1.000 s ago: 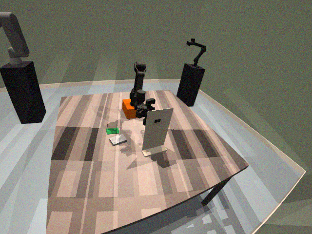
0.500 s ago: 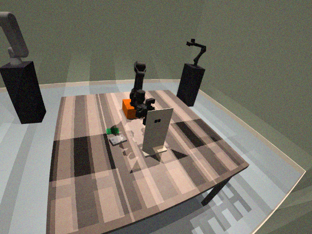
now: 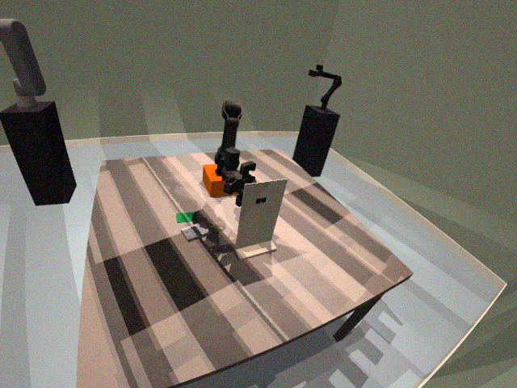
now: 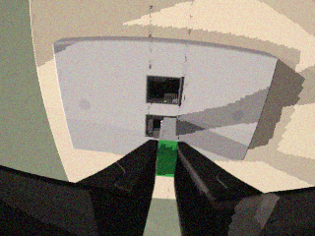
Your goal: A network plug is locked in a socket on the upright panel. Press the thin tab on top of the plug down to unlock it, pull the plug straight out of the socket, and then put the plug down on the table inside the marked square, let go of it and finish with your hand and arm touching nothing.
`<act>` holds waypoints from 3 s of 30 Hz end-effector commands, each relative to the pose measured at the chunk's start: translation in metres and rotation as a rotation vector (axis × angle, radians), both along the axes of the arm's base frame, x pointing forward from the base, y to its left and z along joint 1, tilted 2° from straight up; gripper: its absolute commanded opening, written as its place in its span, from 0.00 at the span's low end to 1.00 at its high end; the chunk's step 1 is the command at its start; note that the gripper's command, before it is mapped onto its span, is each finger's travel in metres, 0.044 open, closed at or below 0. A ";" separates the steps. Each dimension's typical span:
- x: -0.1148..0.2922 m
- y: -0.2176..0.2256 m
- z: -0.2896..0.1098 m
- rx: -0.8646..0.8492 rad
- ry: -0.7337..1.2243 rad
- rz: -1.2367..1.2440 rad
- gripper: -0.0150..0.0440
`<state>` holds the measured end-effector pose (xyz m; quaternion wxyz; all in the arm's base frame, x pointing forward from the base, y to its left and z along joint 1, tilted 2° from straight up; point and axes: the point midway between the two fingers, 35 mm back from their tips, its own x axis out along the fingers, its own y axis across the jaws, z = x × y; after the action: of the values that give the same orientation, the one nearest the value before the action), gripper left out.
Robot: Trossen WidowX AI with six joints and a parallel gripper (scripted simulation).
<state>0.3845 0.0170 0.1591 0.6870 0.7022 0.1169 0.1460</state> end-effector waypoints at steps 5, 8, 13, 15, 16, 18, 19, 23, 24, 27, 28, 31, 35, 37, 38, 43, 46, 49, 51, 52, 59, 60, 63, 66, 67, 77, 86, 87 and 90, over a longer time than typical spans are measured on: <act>-0.006 -0.001 0.000 -0.002 0.000 0.000 0.25; -0.008 -0.001 0.000 -0.002 0.000 0.000 0.25; -0.011 -0.002 0.000 -0.002 0.000 0.000 0.25; -0.013 -0.002 -0.001 -0.002 0.000 0.000 0.25; -0.013 -0.002 -0.001 -0.002 0.000 0.000 0.25; -0.014 -0.003 -0.001 -0.002 0.000 0.000 0.25; -0.015 -0.003 -0.001 -0.002 0.000 0.000 0.25; -0.018 -0.003 -0.001 -0.003 0.001 0.000 0.25; -0.018 -0.004 -0.001 -0.003 0.001 0.000 0.25; -0.020 -0.004 -0.001 -0.003 0.001 0.000 0.25; -0.021 -0.004 -0.001 -0.003 0.001 0.000 0.25; -0.022 -0.005 -0.001 -0.003 0.001 0.000 0.25; -0.025 -0.005 -0.001 -0.003 0.001 0.000 0.25; -0.026 -0.006 -0.001 -0.003 0.001 0.000 0.25; -0.027 -0.006 -0.002 -0.003 0.001 0.000 0.25; -0.030 -0.007 -0.002 -0.003 0.002 0.000 0.25; -0.032 -0.007 -0.002 -0.003 0.002 0.000 0.25; -0.034 -0.008 -0.002 -0.003 0.002 0.000 0.25; -0.035 -0.008 -0.002 -0.003 0.002 0.000 0.25; -0.036 -0.008 -0.002 -0.003 0.002 0.000 0.25; -0.041 -0.009 -0.002 -0.003 0.003 0.000 0.25; -0.041 -0.009 -0.002 -0.003 0.003 0.000 0.25; -0.043 -0.010 -0.003 -0.003 0.003 0.000 0.25; -0.045 -0.010 -0.003 -0.003 0.003 0.000 0.25; -0.046 -0.011 -0.003 -0.003 0.003 0.000 0.25; -0.053 -0.012 -0.003 -0.003 0.004 0.000 0.25; -0.053 -0.013 0.004 -0.002 0.010 -0.003 0.25; -0.053 -0.013 0.005 -0.002 0.010 -0.003 0.25; -0.054 -0.013 0.010 -0.003 0.009 -0.003 0.25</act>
<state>0.3313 0.0039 0.1612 0.6860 0.7042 0.1219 0.1364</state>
